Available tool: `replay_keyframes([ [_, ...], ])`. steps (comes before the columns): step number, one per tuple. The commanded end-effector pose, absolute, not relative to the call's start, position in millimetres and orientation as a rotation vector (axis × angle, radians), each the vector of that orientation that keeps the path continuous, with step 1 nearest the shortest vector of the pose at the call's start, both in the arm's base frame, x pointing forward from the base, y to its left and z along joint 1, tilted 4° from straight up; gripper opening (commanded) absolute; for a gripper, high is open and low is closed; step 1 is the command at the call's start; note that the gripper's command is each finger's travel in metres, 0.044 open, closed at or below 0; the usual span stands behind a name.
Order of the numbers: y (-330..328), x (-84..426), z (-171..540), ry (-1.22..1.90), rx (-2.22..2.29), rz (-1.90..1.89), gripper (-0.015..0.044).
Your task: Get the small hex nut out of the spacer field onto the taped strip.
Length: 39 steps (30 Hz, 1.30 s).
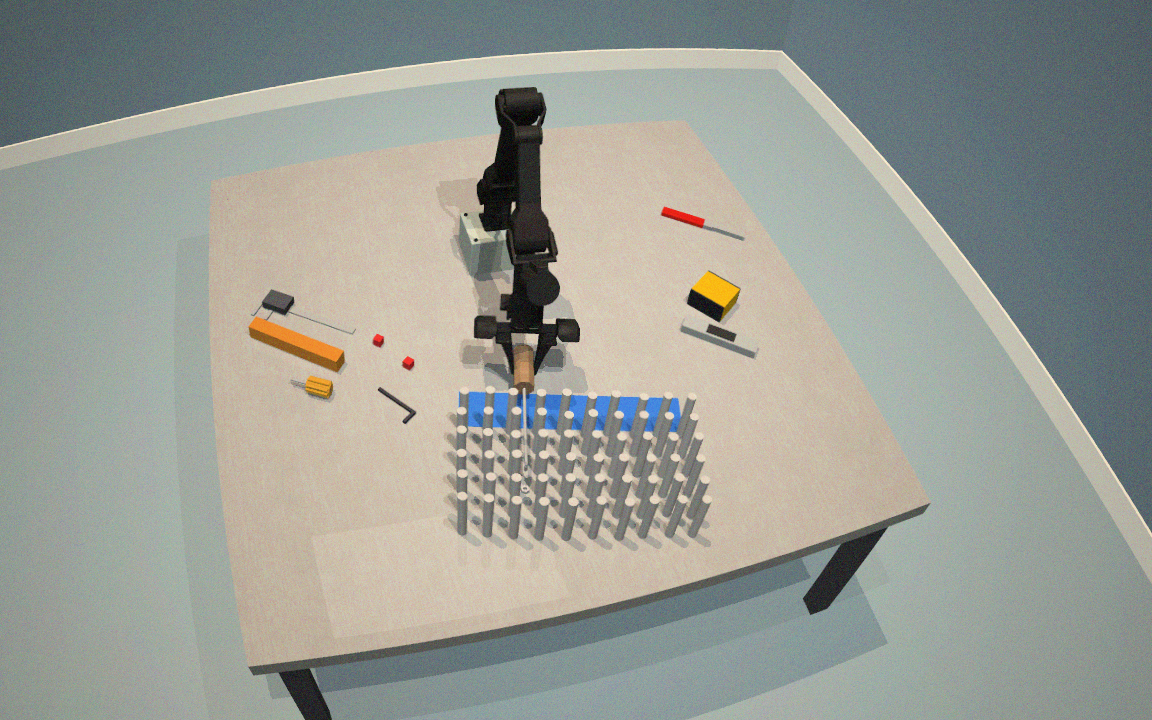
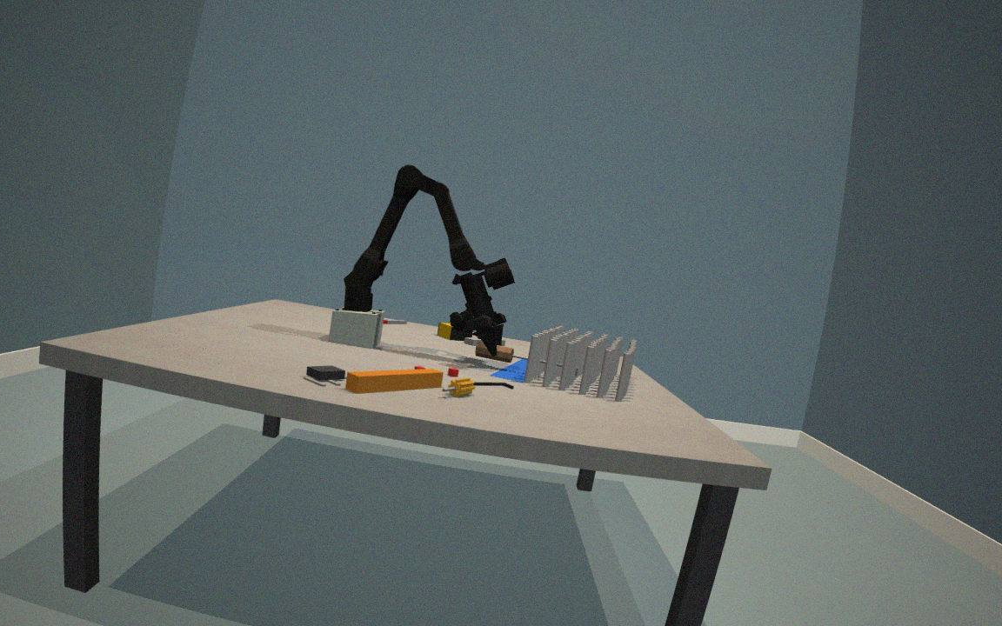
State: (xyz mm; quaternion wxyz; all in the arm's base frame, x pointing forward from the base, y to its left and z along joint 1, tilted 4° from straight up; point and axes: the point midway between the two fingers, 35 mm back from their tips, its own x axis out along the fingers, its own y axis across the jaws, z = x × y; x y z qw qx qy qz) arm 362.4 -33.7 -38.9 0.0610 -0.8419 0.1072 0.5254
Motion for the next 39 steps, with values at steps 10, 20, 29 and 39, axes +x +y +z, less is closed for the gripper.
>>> replay_keyframes([
  [10, -35.1, 372.1, -40.3, 0.316, -2.548, 1.591, 0.0000],
  [20, -36.4, 377.8, -40.7, 0.316, -2.548, 1.591, 0.0000],
  [29, -37.6, 382.8, -41.0, 0.316, -2.548, 1.590, 0.0000],
  [39, -39.0, 388.4, -41.4, 0.316, -2.549, 1.589, 0.0000],
])
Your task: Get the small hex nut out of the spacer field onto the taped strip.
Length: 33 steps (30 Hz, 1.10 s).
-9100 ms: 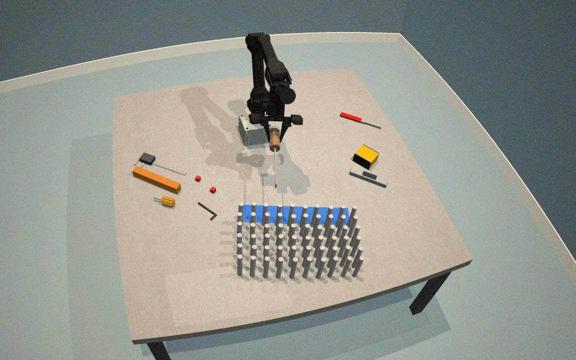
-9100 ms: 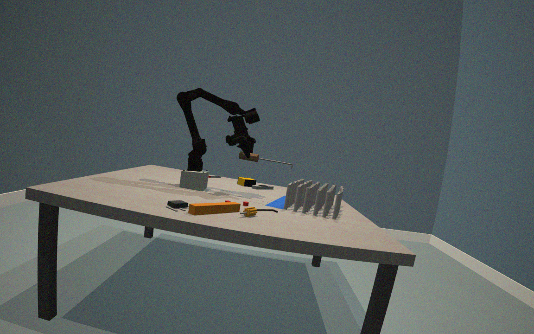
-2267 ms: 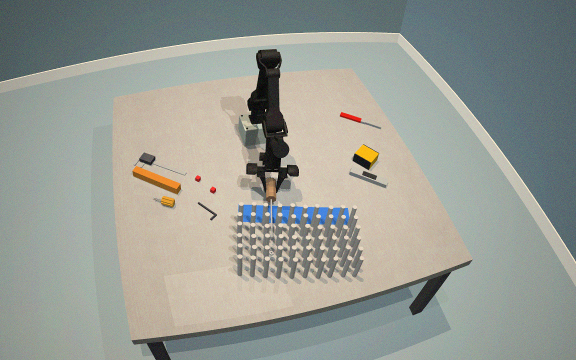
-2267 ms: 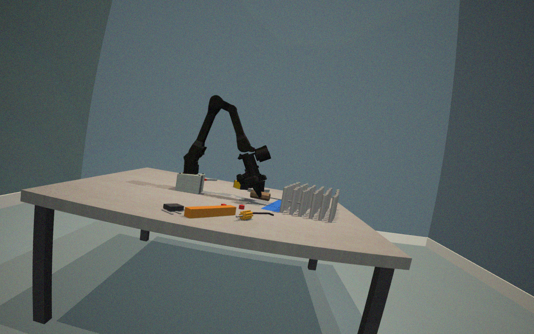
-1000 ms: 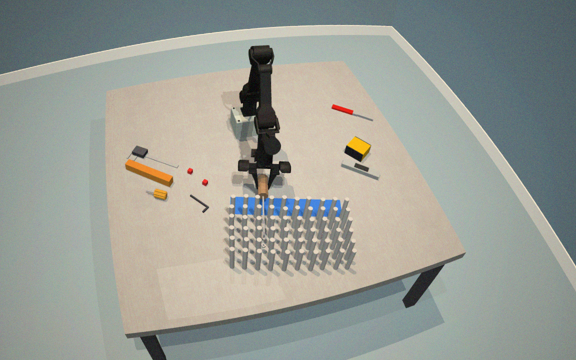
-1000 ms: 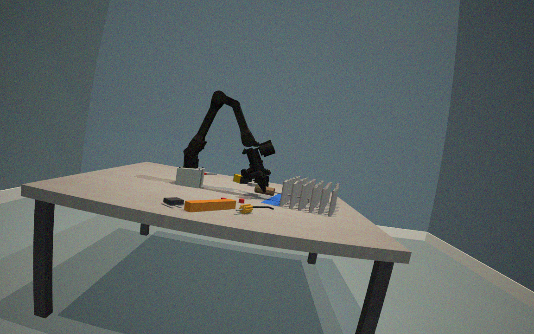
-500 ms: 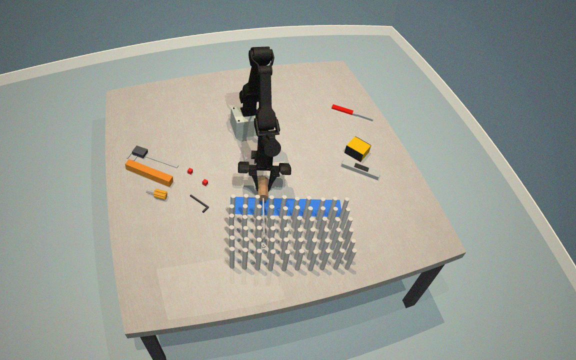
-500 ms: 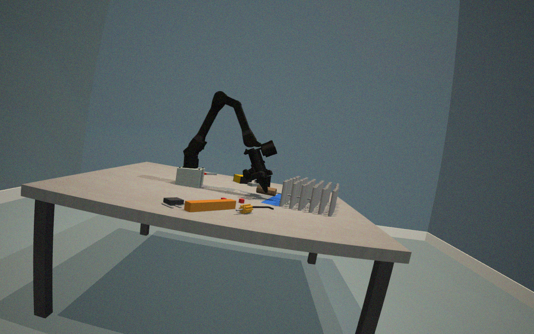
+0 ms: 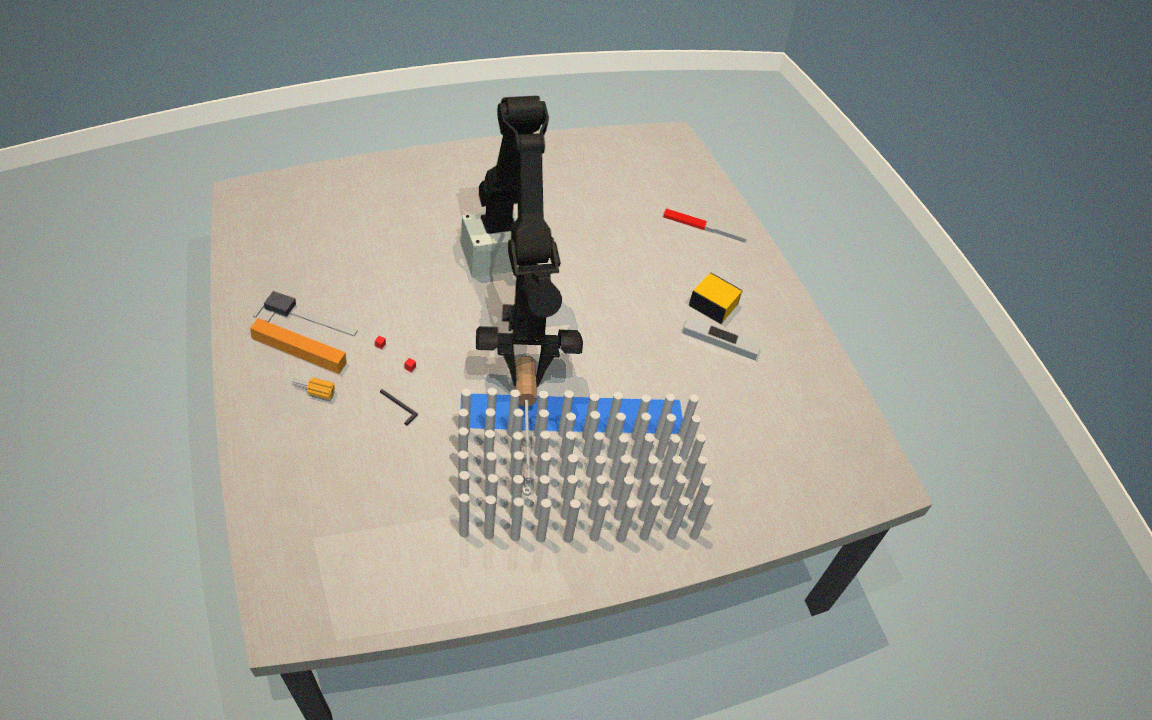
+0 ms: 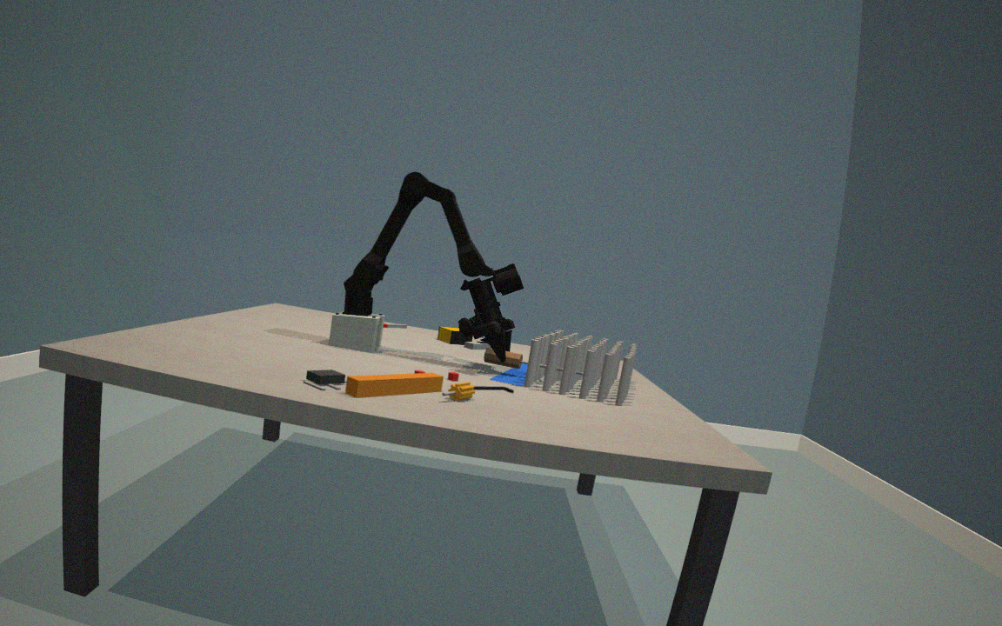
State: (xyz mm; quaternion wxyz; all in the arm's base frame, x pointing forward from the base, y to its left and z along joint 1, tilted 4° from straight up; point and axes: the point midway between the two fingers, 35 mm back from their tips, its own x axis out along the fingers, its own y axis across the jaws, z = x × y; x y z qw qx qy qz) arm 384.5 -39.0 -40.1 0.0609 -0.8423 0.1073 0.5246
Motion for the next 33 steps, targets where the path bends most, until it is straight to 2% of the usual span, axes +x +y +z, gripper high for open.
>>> replay_keyframes([
  [1, -39.2, 388.9, -41.5, 0.316, -2.549, 1.589, 0.0000],
  [33, -39.2, 387.8, -61.2, 0.317, -2.549, 1.589, 0.0000],
])
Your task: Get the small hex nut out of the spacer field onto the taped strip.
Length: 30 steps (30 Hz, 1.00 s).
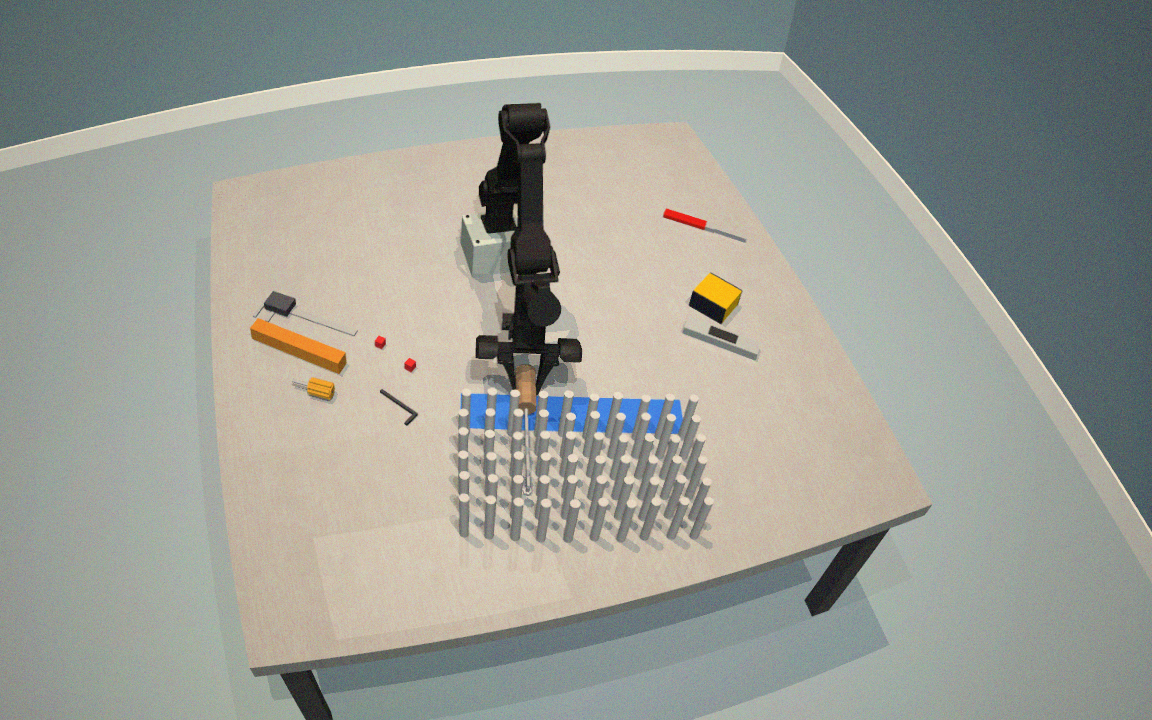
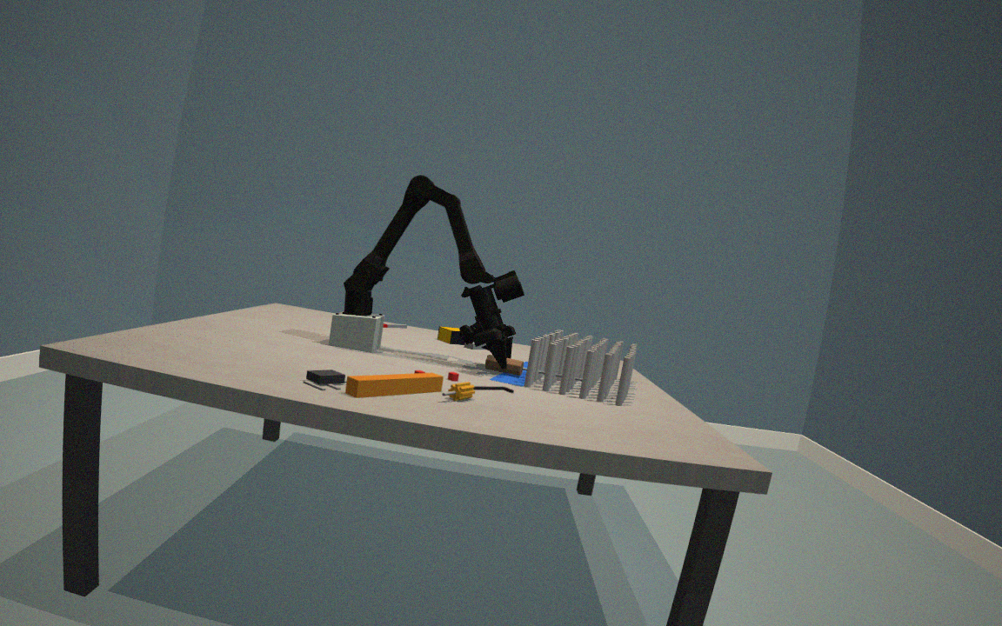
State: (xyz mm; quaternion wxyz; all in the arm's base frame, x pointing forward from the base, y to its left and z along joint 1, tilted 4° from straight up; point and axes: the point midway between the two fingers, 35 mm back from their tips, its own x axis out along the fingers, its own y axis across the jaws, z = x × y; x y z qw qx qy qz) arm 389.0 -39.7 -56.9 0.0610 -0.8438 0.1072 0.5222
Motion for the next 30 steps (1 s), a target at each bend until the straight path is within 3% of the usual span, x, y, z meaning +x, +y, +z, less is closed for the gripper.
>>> replay_keyframes([
  [1, -39.1, 387.9, -61.2, 0.317, -2.549, 1.589, 0.0000],
  [30, -36.8, 374.3, -60.2, 0.318, -2.547, 1.592, 0.0000],
])
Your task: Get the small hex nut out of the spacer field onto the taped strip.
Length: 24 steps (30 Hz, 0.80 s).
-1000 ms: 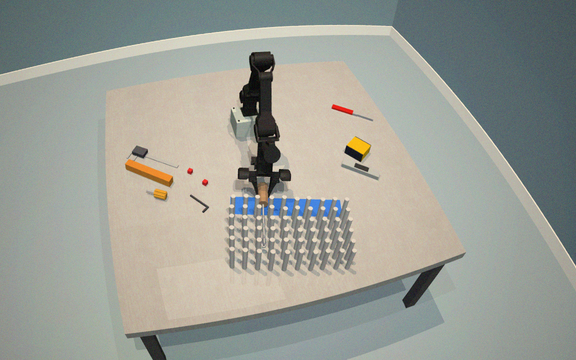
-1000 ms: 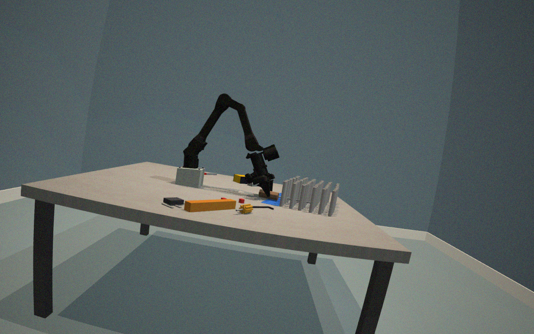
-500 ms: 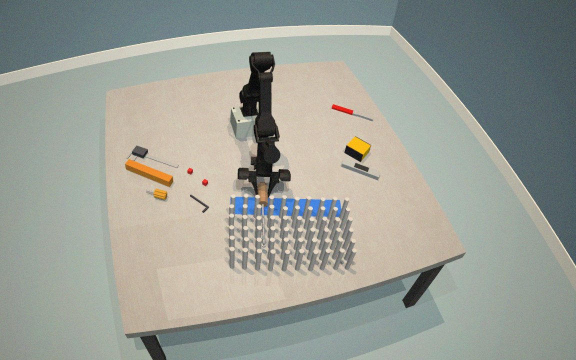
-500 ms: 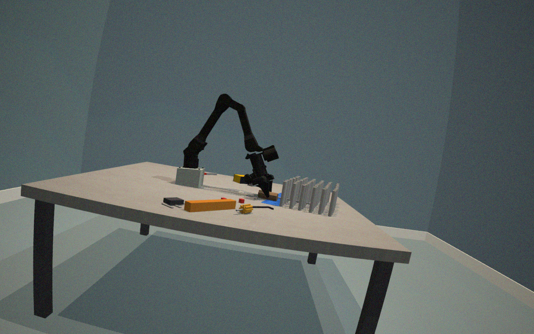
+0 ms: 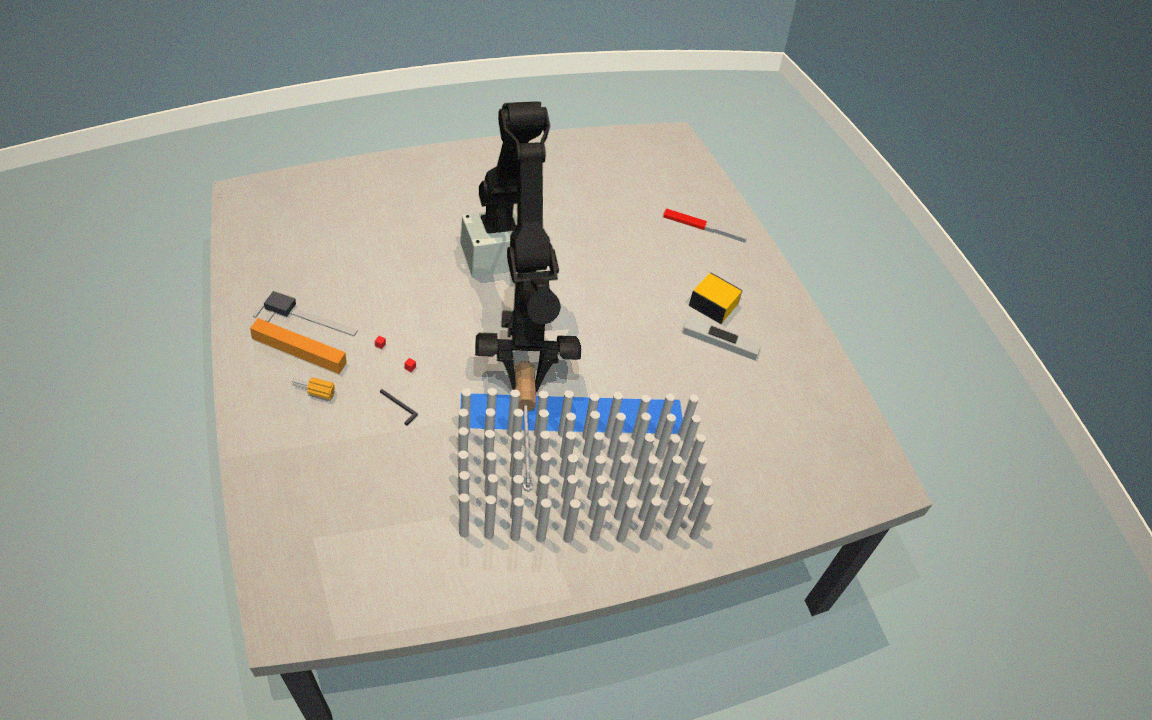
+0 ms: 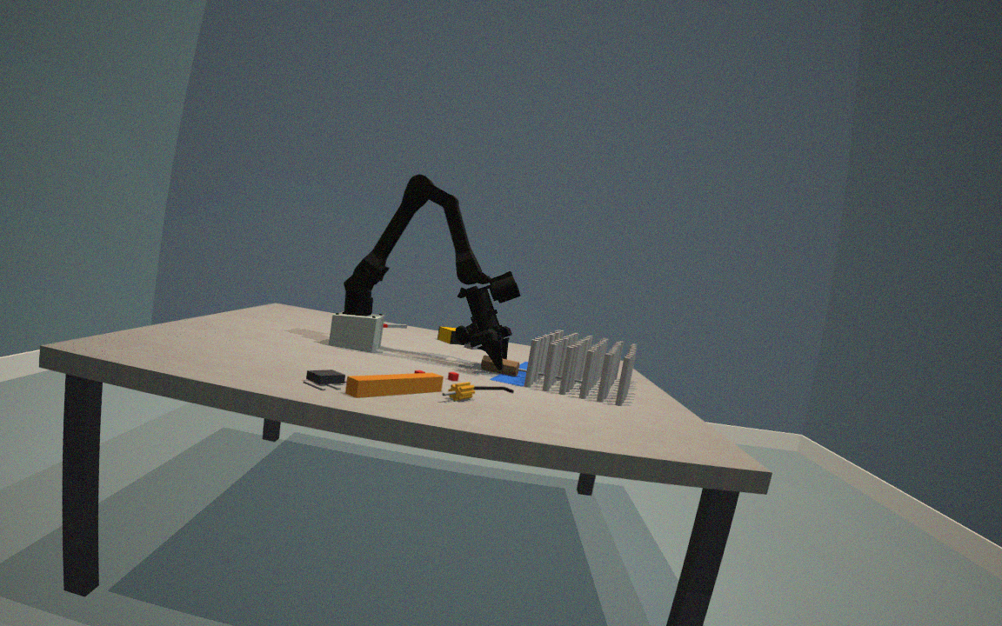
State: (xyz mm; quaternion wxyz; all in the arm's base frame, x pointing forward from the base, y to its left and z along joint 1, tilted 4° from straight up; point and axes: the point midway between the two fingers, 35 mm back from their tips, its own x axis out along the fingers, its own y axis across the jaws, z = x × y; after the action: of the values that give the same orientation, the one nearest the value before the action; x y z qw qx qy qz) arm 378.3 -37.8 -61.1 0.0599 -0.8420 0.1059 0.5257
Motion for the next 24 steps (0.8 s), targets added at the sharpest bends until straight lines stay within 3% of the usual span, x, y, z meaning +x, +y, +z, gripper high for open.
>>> replay_keyframes([
  [1, -36.7, 373.8, -60.2, 0.318, -2.547, 1.592, 0.0000],
  [24, -34.3, 360.7, -59.9, 0.321, -2.544, 1.593, 0.0000],
])
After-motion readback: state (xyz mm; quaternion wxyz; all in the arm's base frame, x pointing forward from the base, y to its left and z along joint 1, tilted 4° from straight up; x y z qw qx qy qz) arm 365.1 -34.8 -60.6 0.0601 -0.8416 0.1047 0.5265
